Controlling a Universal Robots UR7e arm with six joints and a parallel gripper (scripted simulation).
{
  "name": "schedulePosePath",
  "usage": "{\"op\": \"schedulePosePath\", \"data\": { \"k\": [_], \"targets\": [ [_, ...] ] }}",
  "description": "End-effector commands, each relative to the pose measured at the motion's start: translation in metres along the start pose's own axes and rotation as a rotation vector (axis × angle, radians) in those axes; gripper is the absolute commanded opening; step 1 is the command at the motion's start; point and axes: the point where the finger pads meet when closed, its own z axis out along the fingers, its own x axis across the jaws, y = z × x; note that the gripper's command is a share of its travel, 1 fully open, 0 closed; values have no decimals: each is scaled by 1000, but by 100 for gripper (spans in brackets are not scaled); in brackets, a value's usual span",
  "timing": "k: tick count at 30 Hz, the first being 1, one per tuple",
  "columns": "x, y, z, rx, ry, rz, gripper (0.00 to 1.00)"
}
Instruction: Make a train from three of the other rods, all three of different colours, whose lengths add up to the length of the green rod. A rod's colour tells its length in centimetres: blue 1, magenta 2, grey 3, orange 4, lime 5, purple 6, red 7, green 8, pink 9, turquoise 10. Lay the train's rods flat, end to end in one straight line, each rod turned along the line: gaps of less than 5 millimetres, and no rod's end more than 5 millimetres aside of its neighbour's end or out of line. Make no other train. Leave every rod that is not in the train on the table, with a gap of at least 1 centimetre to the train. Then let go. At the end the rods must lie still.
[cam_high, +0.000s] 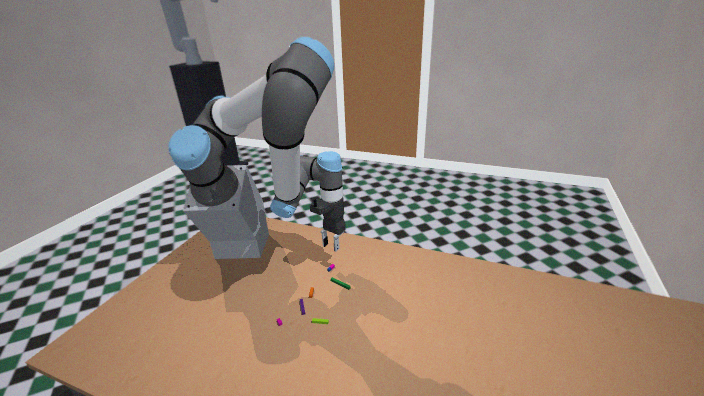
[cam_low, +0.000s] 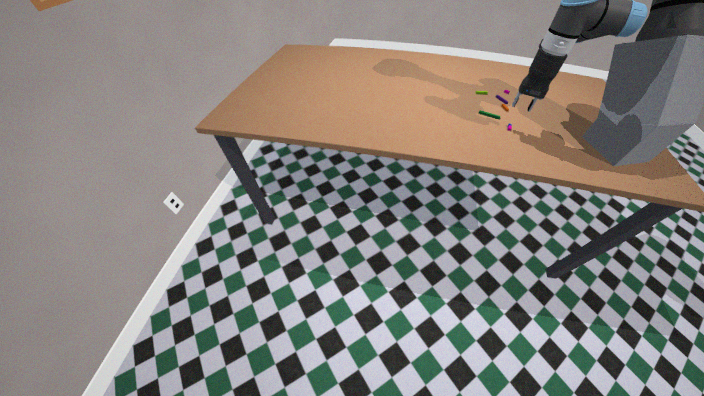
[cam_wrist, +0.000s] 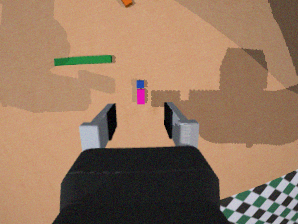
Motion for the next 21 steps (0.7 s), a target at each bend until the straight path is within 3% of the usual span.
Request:
{"op": "schedulePosePath", "data": {
  "k": [1,21],
  "targets": [
    [0,0,0,0,-1,0,100],
    [-2,-2,0,-1,0,-20,100]
  ]
}}
